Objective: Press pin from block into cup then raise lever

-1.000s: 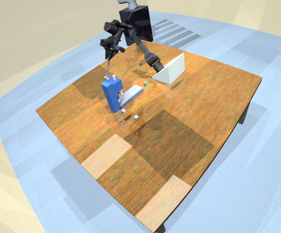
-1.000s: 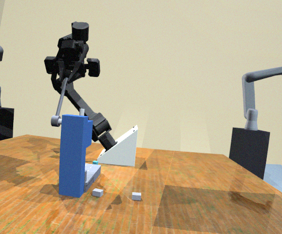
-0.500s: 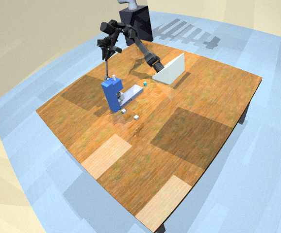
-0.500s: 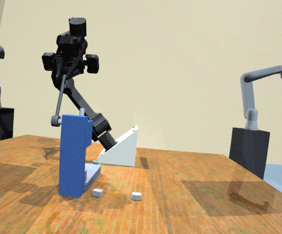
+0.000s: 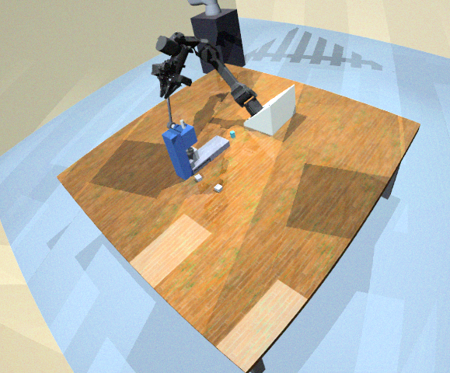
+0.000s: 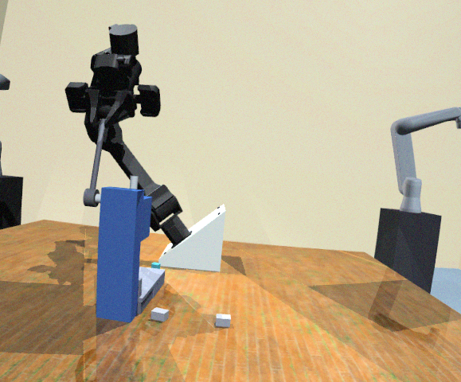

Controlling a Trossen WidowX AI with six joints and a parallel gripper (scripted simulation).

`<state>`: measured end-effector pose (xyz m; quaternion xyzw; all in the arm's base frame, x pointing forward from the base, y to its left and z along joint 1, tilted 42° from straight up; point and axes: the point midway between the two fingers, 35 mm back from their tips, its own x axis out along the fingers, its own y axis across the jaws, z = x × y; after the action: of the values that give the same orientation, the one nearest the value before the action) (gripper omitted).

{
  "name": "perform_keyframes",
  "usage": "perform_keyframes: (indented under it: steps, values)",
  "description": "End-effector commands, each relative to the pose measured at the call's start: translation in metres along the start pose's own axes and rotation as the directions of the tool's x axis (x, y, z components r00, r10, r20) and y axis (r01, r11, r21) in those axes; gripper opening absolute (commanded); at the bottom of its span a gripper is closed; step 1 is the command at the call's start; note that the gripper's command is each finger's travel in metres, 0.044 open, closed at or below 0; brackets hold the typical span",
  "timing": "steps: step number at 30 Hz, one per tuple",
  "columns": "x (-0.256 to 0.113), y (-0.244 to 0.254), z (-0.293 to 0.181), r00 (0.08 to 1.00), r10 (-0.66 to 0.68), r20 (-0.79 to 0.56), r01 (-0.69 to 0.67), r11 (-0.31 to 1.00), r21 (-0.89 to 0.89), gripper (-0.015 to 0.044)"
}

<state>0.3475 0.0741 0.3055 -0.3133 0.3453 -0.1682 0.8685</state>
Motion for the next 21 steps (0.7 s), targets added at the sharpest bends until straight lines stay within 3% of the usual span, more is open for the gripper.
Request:
perform_keyframes:
  steps: [1, 16, 21]
  values:
    - [-0.0005, 0.0005, -0.0012, 1.0, 0.0, -0.001, 0.0, 1.0, -0.001, 0.0026]
    - [-0.0005, 0.0005, -0.0012, 1.0, 0.0, -0.001, 0.0, 1.0, -0.001, 0.042]
    - [-0.0005, 0.0005, -0.0012, 1.0, 0.0, -0.001, 0.0, 1.0, -0.001, 0.044]
